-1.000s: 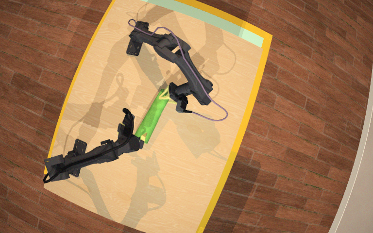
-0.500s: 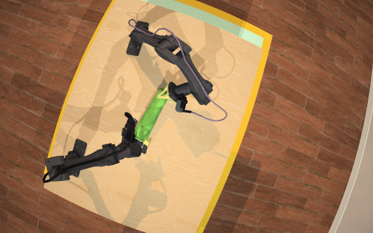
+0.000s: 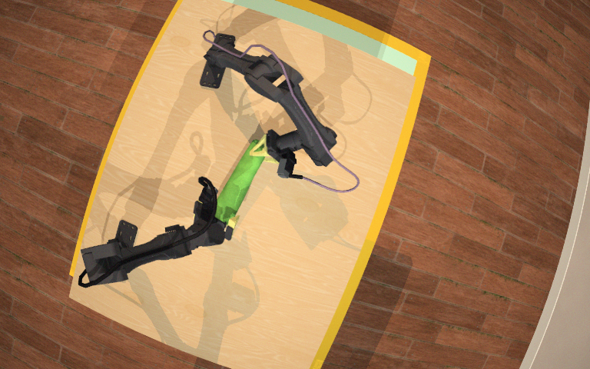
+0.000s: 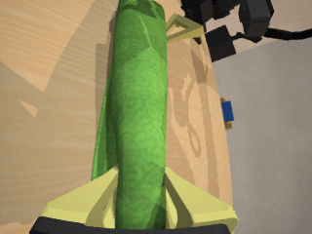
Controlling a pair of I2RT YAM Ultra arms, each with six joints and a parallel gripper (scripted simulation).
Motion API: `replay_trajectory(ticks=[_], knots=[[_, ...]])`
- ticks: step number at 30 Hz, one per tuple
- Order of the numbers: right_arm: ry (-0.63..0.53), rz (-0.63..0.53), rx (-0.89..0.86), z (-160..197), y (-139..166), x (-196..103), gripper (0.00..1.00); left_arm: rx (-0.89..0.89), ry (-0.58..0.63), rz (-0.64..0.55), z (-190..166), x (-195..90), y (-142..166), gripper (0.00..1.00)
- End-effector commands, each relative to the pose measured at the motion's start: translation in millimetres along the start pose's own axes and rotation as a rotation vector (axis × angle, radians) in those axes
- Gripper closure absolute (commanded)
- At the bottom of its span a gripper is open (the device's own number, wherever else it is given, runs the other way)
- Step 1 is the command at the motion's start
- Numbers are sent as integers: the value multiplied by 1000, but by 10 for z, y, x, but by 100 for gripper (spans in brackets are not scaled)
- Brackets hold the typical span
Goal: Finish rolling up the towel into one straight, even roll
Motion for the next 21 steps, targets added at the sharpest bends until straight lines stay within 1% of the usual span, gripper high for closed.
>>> replay_trajectory(ticks=[1,6,14,21], knots=[[24,-46,-11,4,-35,73,2,11,2,-23,19,-26,-27,68],[24,-46,-11,-35,-137,95,2,11,2,-23,19,-26,-27,68],[24,-46,-11,-106,-209,77,2,11,2,-23,19,-26,-27,68],[24,-46,-11,-106,-209,77,32,11,2,-23,19,-26,-27,68]])
Point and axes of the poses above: on each arm, the point where the finger pads meet when closed, its own x axis out along the fingers, its own z axis across the jaws, y = z × x, the point moved 5 cm from there along -x, back along the fingers, and after that the axes turned 9 degrees about x, right-handed, at the moved point
